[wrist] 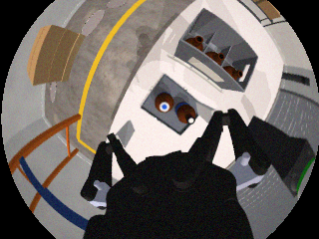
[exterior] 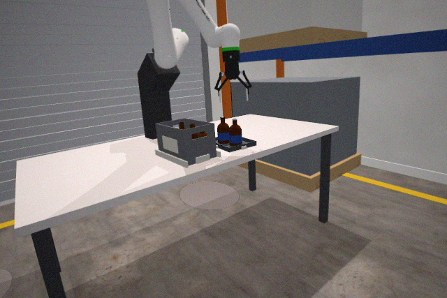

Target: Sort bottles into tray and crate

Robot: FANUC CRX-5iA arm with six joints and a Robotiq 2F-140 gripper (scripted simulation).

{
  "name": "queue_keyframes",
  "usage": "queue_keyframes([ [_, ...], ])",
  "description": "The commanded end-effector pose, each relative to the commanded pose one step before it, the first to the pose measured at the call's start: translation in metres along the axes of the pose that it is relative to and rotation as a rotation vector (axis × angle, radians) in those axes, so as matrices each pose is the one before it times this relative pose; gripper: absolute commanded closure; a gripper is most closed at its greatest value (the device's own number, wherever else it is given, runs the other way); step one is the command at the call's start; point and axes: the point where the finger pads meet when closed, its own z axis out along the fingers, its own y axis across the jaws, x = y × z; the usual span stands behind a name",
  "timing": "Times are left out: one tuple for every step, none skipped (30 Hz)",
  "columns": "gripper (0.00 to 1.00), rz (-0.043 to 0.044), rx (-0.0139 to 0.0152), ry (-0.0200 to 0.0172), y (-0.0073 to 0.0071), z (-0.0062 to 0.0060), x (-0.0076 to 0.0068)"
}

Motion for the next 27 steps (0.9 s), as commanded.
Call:
queue_keyframes([
  [0.00,-0.00012,0.00019,0.00007,-0.00061,-0.00445,0.00003],
  [0.00,-0.00003,-0.00027,-0.00005,-0.00008,-0.00244,0.00003],
  [0.00,-0.00003,-0.00027,-0.00005,-0.00008,-0.00244,0.00003],
  [0.00,-0.00003,-0.00027,-0.00005,-0.00008,-0.00244,0.00003],
  [0.00,-0.00003,-0.00027,-0.00005,-0.00008,-0.00244,0.00003],
  [0.00,-0.00003,-0.00027,-0.00005,-0.00008,-0.00244,0.00003],
  [0.00,-0.00003,-0.00027,-0.00005,-0.00007,-0.00244,0.00003],
  [0.00,-0.00003,-0.00027,-0.00005,-0.00007,-0.00244,0.00003],
  [0.00,-0.00003,-0.00027,-0.00005,-0.00007,-0.00244,0.00003],
  [0.00,-0.00003,-0.00027,-0.00005,-0.00007,-0.00244,0.00003],
  [0.00,-0.00003,-0.00027,-0.00005,-0.00007,-0.00244,0.00003],
  [0.00,-0.00003,-0.00027,-0.00005,-0.00007,-0.00244,0.00003],
  [0.00,-0.00003,-0.00027,-0.00005,-0.00007,-0.00244,0.00003],
  [0.00,0.00000,0.00000,0.00000,0.00000,0.00000,0.00000],
  [0.00,0.00000,0.00000,0.00000,0.00000,0.00000,0.00000],
  [0.00,0.00020,0.00141,-0.00018,0.00016,0.00378,0.00014],
  [0.00,0.00000,0.00000,0.00000,0.00000,0.00000,0.00000],
  [0.00,0.00000,0.00000,0.00000,0.00000,0.00000,0.00000],
  [0.00,0.00000,0.00000,0.00000,0.00000,0.00000,0.00000],
  [0.00,0.00000,0.00000,0.00000,0.00000,0.00000,0.00000],
  [0.00,0.00000,0.00000,0.00000,0.00000,0.00000,0.00000],
  [0.00,0.00000,0.00000,0.00000,0.00000,0.00000,0.00000],
  [0.00,0.00000,0.00000,0.00000,0.00000,0.00000,0.00000],
  [0.00,0.00000,0.00000,0.00000,0.00000,0.00000,0.00000],
  [0.00,0.00000,0.00000,0.00000,0.00000,0.00000,0.00000],
  [0.00,0.00000,0.00000,0.00000,0.00000,0.00000,0.00000],
  [0.00,0.00000,0.00000,0.00000,0.00000,0.00000,0.00000],
])
